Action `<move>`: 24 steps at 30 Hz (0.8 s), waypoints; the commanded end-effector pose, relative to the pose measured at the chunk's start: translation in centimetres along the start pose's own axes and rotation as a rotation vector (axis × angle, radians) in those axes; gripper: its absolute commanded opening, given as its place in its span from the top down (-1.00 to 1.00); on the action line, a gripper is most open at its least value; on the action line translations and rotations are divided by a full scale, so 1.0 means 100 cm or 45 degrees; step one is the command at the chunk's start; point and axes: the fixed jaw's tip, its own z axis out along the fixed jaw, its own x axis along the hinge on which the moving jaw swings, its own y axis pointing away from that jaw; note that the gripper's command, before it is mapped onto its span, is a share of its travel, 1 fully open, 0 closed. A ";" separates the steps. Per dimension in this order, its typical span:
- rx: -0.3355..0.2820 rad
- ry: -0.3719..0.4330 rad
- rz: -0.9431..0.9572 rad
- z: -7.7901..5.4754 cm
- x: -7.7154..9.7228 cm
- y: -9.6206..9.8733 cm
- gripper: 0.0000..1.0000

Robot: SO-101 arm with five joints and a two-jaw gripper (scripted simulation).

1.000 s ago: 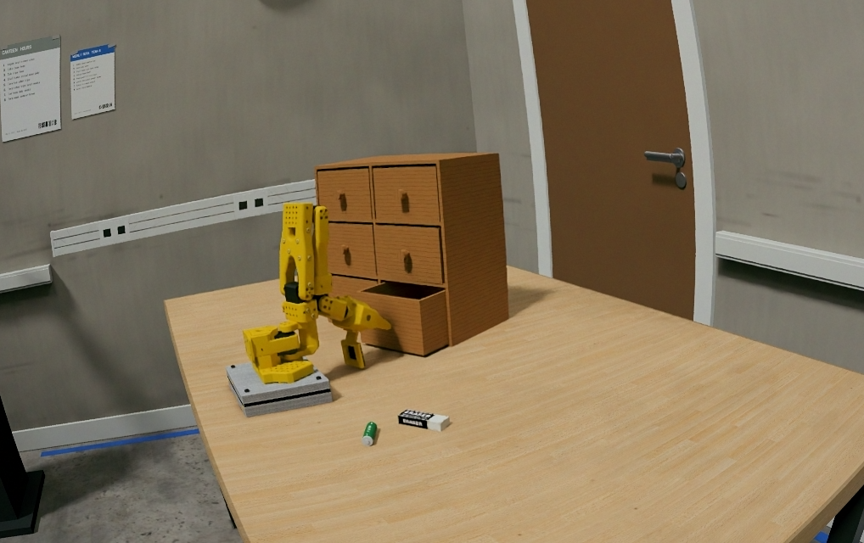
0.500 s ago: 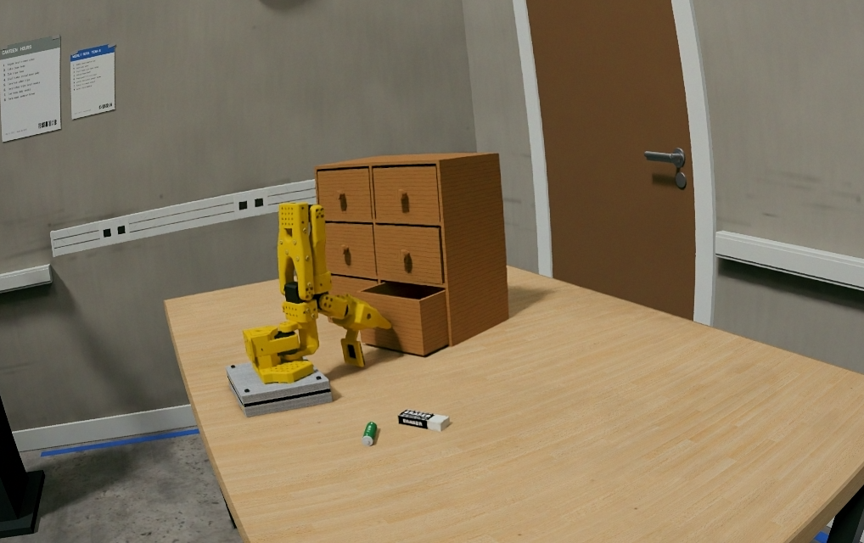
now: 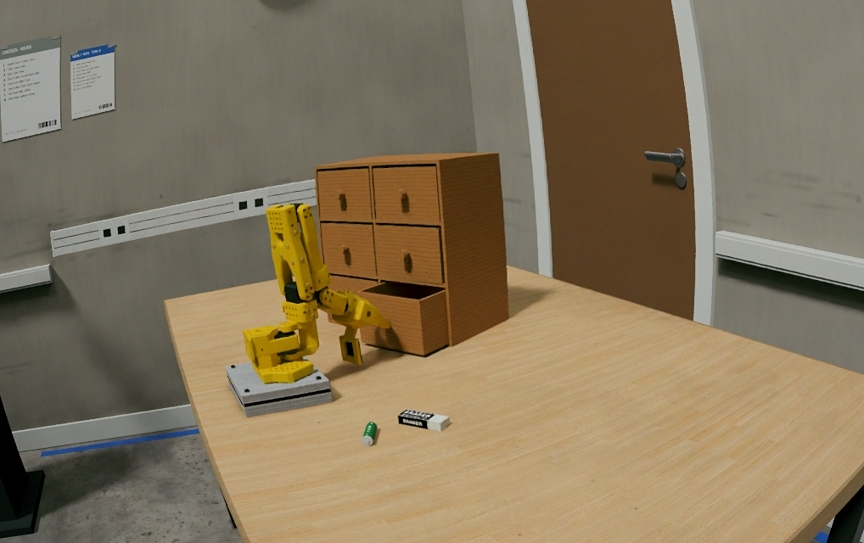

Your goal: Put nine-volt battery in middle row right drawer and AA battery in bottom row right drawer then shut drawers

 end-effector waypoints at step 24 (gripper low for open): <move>0.002 -0.063 0.007 0.006 0.012 -0.001 0.57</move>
